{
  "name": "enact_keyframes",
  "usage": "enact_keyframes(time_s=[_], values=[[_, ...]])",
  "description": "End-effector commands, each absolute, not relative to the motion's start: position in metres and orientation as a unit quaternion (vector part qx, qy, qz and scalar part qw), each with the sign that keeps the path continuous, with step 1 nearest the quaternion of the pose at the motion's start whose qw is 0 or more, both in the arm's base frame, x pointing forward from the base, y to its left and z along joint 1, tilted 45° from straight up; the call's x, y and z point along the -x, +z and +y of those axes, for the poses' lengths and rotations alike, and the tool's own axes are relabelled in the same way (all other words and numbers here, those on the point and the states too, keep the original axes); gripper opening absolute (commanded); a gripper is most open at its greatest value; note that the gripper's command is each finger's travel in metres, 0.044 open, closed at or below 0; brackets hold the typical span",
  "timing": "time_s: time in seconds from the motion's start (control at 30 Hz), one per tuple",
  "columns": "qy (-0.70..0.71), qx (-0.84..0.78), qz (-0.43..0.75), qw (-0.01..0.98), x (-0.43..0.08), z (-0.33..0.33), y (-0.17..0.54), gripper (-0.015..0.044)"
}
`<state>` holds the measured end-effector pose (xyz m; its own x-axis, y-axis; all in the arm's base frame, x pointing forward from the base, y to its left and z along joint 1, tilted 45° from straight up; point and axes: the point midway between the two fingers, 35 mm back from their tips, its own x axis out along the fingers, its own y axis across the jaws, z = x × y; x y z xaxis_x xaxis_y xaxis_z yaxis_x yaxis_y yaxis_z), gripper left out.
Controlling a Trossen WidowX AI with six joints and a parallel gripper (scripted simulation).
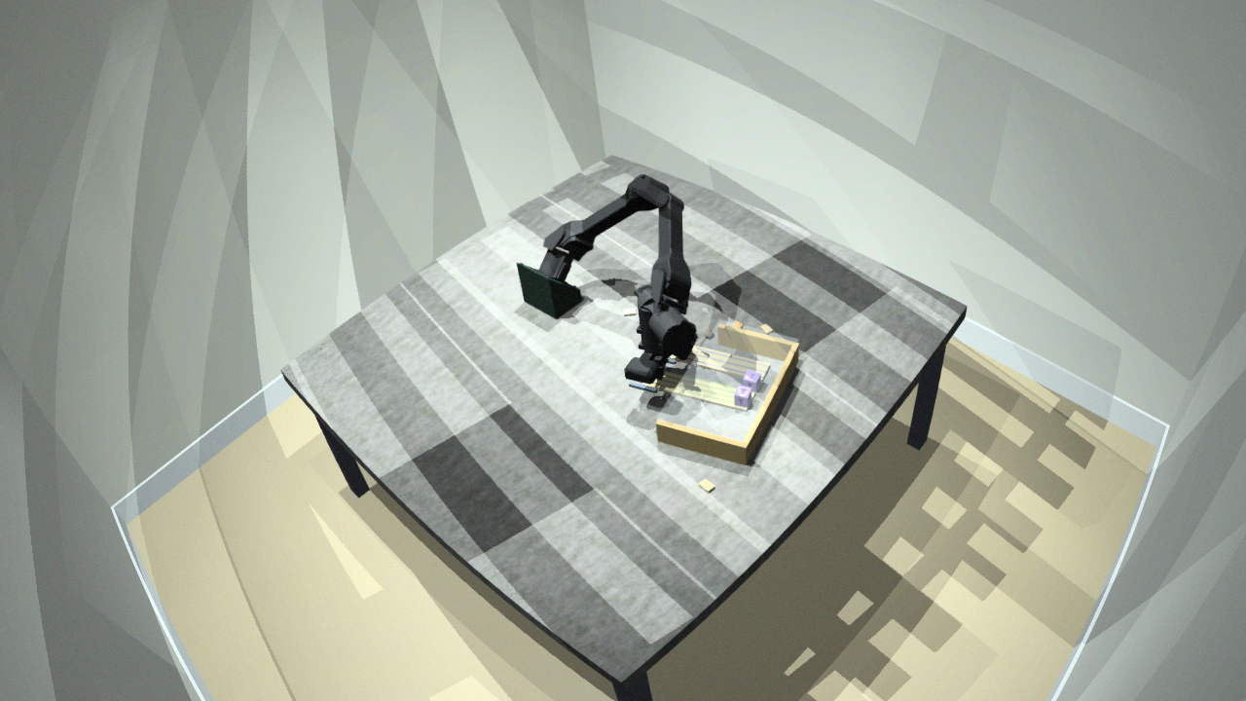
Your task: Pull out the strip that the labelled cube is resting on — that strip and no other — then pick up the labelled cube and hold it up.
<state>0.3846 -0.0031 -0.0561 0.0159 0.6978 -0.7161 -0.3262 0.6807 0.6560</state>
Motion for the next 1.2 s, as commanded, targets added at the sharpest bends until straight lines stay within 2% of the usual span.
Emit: enact_keyframes(time_s=[0.0,1.17], values=[[0.368,-0.157,0.596,0.696,-0.385,-0.001,-0.057,0.0],[0.368,-0.157,0.597,0.695,-0.337,-0.011,-0.07,0.0]])
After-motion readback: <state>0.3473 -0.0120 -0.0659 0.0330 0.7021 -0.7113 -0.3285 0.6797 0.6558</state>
